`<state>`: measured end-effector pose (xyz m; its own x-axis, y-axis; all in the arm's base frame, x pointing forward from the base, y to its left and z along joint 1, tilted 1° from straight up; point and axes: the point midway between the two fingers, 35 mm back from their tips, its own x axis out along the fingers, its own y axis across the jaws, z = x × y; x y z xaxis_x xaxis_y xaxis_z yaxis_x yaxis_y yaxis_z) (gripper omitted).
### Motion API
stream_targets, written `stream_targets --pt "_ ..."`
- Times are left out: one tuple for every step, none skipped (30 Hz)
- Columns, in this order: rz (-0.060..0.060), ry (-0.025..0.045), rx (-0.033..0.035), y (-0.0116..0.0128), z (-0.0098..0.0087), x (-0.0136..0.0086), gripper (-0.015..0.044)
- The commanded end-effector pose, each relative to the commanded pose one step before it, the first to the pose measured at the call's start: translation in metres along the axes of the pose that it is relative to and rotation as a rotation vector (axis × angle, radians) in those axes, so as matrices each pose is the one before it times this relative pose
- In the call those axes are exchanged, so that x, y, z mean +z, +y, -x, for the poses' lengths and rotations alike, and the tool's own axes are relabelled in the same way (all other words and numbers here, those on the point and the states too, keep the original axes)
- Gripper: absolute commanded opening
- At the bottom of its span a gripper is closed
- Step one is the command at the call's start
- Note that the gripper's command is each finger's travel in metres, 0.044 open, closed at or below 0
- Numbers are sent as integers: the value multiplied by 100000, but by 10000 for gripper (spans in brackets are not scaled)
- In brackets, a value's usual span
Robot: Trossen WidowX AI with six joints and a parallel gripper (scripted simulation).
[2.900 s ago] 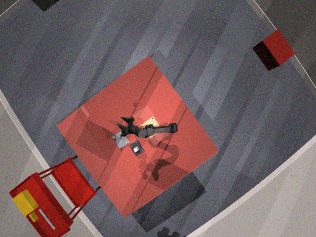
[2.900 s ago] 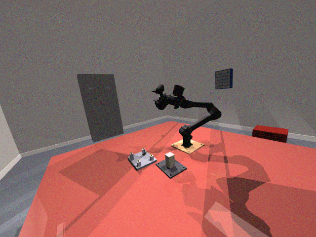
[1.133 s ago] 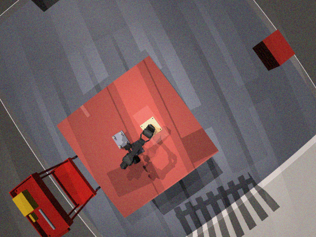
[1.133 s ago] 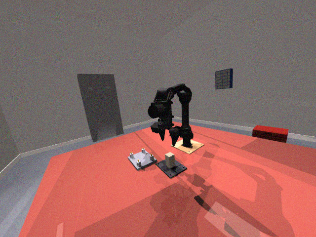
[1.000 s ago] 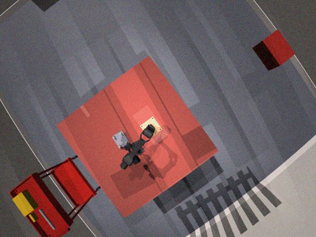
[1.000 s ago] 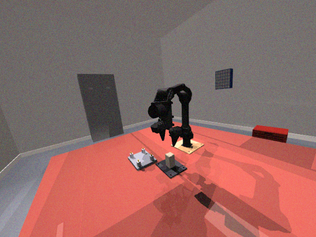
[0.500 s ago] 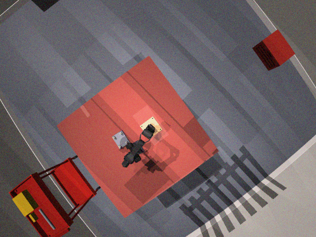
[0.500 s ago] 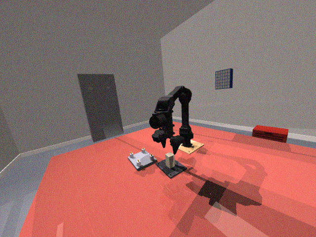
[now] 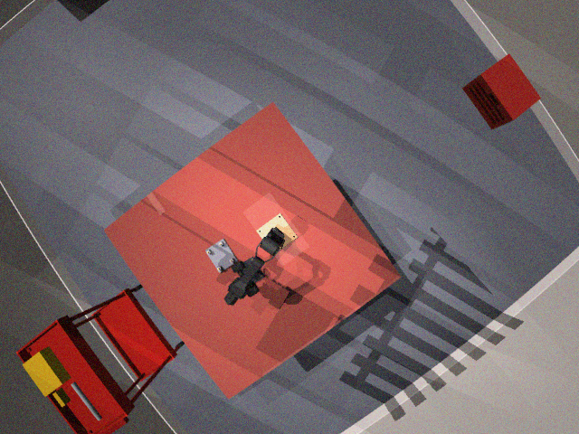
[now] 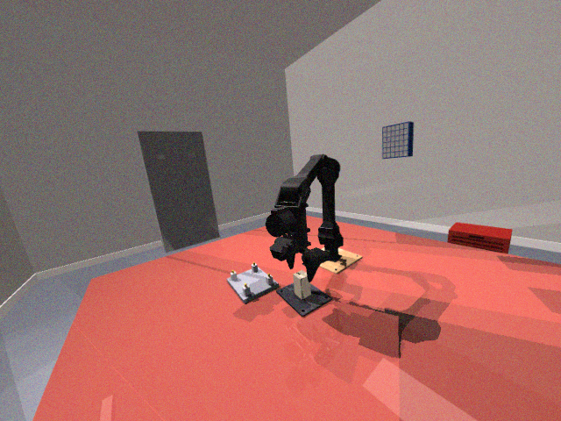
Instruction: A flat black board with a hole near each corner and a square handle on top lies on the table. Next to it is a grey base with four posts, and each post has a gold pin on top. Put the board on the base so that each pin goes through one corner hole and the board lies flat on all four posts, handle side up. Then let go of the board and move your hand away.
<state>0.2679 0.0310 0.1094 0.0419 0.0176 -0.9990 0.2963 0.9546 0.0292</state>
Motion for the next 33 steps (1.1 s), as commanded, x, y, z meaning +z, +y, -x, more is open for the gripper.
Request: stream_targets --pt "-404 1397 -116 24 -1038 -143 440" --pt "0 0 0 3 -165 3 440" --pt "0 0 0 2 -165 2 440" --pt "0 0 0 2 -165 1 440" --pt "0 0 0 2 -165 0 440" --pt "0 1 0 1 -165 -1 440" --pt "0 1 0 1 -164 -2 440" --pt "0 1 0 0 -164 -3 440" --pt "0 1 0 0 -164 -4 440" --pt "0 1 0 -1 -164 -5 440" --pt "0 1 0 -1 -163 -6 440" --pt "0 1 0 -2 -163 -7 440" --pt "0 1 0 -2 -163 -8 440" --pt "0 1 0 -2 -163 -9 440" --pt "0 1 0 -3 -163 -10 440" --pt "0 1 0 -3 -163 -11 440" --pt "0 1 0 -4 -162 -12 440" --pt "0 2 0 -4 -162 -13 440" --pt "0 2 0 -5 -162 -14 440" --pt "0 2 0 -5 -161 -15 440" --pt "0 2 0 -6 -161 -16 440" --pt "0 2 0 -6 -161 -17 440" --pt "0 2 0 -6 -160 -18 440" --pt "0 2 0 -6 -129 -16 440" --pt "0 1 0 -3 -78 -10 440" --pt "0 0 0 -1 -26 -3 440" --pt "0 0 0 0 0 0 440" --pt "0 0 0 0 0 0 414" --pt "0 0 0 0 0 0 387" --pt "0 0 0 0 0 0 361" --pt "0 0 0 0 0 0 335" --pt "0 0 0 0 0 0 309" --pt "0 0 0 0 0 0 282"
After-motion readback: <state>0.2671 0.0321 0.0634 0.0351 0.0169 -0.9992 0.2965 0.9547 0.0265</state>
